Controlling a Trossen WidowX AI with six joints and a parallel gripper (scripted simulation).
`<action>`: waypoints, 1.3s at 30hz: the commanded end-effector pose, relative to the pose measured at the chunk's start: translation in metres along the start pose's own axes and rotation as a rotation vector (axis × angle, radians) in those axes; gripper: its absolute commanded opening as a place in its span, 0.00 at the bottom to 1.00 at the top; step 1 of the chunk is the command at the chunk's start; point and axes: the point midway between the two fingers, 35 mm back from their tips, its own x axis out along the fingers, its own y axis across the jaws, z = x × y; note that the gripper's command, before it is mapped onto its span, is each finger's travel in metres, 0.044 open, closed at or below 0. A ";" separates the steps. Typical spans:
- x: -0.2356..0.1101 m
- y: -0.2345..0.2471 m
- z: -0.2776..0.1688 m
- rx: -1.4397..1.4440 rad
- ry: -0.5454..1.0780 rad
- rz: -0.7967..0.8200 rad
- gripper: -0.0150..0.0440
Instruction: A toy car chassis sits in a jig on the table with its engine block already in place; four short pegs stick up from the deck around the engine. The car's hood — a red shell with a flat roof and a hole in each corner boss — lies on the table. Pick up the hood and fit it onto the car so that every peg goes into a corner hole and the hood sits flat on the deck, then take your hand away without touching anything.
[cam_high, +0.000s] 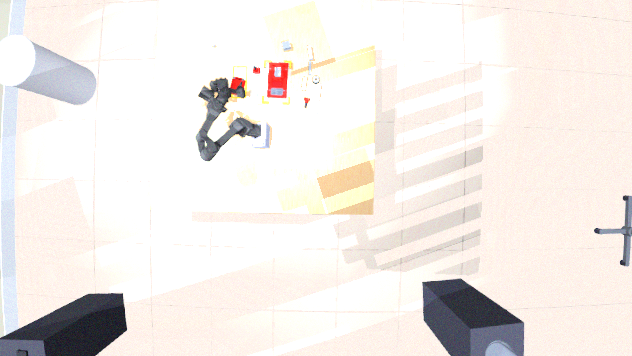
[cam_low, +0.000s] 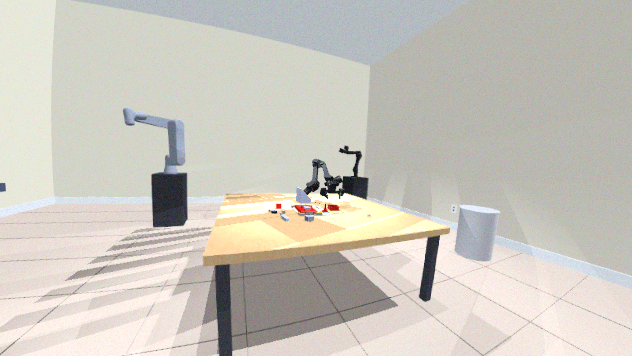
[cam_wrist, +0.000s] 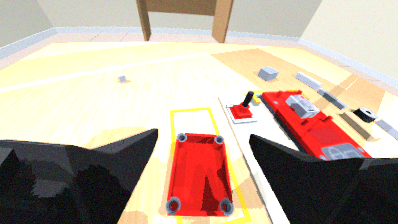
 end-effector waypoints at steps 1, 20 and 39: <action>0.003 -0.002 -0.005 0.003 0.004 -0.007 1.00; 0.010 -0.002 -0.018 0.004 0.003 -0.005 1.00; 0.015 -0.002 -0.031 0.005 0.001 -0.001 1.00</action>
